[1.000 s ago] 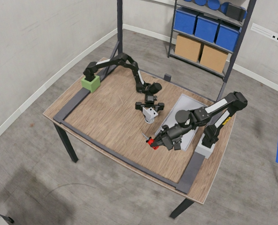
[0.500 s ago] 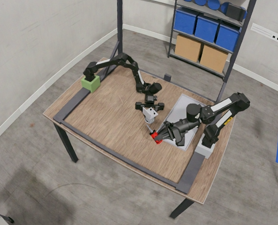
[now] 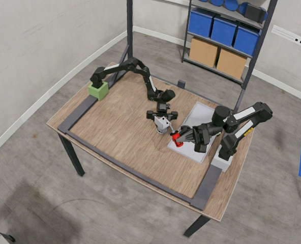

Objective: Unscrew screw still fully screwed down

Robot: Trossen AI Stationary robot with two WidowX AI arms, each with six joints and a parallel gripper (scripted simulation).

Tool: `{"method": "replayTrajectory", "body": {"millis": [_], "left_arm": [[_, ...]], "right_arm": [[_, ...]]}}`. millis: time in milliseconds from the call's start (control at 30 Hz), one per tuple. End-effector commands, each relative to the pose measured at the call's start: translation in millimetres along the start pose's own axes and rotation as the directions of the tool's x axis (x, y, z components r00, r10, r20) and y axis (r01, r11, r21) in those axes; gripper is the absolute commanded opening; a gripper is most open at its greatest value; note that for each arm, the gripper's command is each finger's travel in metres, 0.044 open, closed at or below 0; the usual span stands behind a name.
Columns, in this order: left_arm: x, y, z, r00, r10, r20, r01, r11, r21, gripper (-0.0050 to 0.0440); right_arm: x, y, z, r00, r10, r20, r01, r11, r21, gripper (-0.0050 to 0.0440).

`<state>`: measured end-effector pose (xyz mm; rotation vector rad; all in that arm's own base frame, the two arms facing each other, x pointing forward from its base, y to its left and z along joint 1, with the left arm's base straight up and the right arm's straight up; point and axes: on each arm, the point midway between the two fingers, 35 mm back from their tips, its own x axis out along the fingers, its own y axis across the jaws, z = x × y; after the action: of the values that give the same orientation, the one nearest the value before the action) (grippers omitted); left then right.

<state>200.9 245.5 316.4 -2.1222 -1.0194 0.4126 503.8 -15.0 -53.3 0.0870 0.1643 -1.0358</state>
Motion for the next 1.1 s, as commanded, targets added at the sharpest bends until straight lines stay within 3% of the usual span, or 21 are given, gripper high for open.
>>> {"method": "replayTrajectory", "body": {"millis": [0,333,500,900,1067], "left_arm": [[-4,-7,-13,0.999,-0.026,-0.042,0.028,0.998,0.055,0.0135],[-5,0,-28,0.996,0.004,-0.087,0.024,0.947,0.320,0.0135],[-5,0,-29,0.996,0.004,-0.087,0.024,0.947,0.320,0.0135],[-7,14,-43,0.990,0.047,-0.132,0.043,0.796,0.604,0.0135],[-7,14,-43,0.990,0.047,-0.132,0.043,0.796,0.604,0.0135]], "right_arm": [[2,5,15,1.000,0.000,0.012,0.000,0.999,0.034,0.0245],[2,5,15,1.000,0.000,0.012,0.000,0.999,0.034,0.0245],[2,5,15,1.000,0.000,0.012,0.000,0.999,0.034,0.0245],[2,5,15,1.000,0.000,0.012,0.000,0.999,0.034,0.0245],[2,5,15,1.000,0.000,0.012,0.000,0.999,0.034,0.0245]]}}
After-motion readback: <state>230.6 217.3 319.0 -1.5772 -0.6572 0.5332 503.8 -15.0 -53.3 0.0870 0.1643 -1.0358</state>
